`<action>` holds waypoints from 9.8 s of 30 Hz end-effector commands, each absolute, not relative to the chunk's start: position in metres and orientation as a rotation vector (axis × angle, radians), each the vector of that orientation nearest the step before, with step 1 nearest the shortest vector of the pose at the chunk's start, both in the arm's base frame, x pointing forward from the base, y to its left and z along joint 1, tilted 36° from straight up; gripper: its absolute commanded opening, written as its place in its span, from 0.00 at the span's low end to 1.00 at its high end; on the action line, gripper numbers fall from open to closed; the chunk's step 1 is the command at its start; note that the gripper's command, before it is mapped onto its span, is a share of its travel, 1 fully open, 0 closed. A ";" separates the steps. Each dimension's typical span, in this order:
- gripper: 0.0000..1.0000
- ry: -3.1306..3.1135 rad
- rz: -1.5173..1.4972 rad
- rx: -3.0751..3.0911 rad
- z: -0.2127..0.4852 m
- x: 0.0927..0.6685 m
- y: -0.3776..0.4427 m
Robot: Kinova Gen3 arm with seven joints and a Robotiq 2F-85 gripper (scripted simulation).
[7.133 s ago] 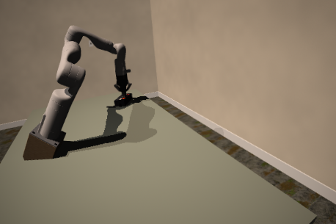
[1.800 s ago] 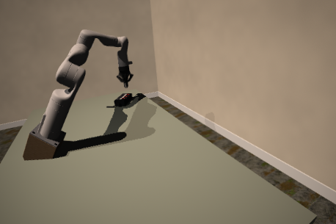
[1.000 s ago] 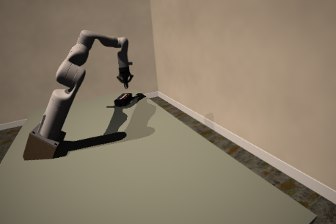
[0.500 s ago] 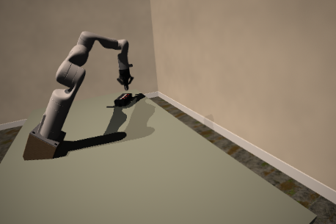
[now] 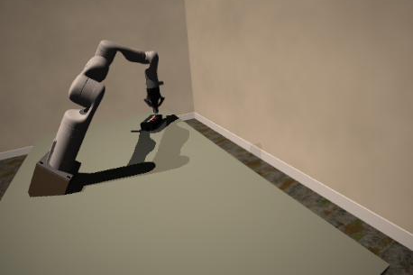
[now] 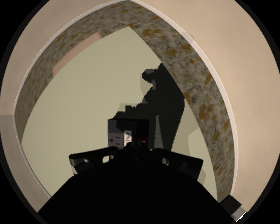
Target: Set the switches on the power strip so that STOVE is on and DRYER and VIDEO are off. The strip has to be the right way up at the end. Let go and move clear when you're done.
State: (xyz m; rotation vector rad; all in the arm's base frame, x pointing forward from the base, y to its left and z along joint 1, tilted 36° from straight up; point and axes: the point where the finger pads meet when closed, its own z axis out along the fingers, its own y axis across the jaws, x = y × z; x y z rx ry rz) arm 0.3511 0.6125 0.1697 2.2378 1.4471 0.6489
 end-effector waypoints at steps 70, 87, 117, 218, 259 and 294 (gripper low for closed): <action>0.00 1.447 0.649 2.237 0.165 0.355 0.613; 0.00 1.447 0.649 2.237 0.165 0.355 0.613; 0.00 1.447 0.649 2.237 0.164 0.355 0.613; 1.00 1.447 0.649 2.237 0.232 0.307 0.619; 1.00 1.447 0.649 2.237 0.270 0.281 0.623; 1.00 1.447 0.649 2.237 0.270 0.281 0.623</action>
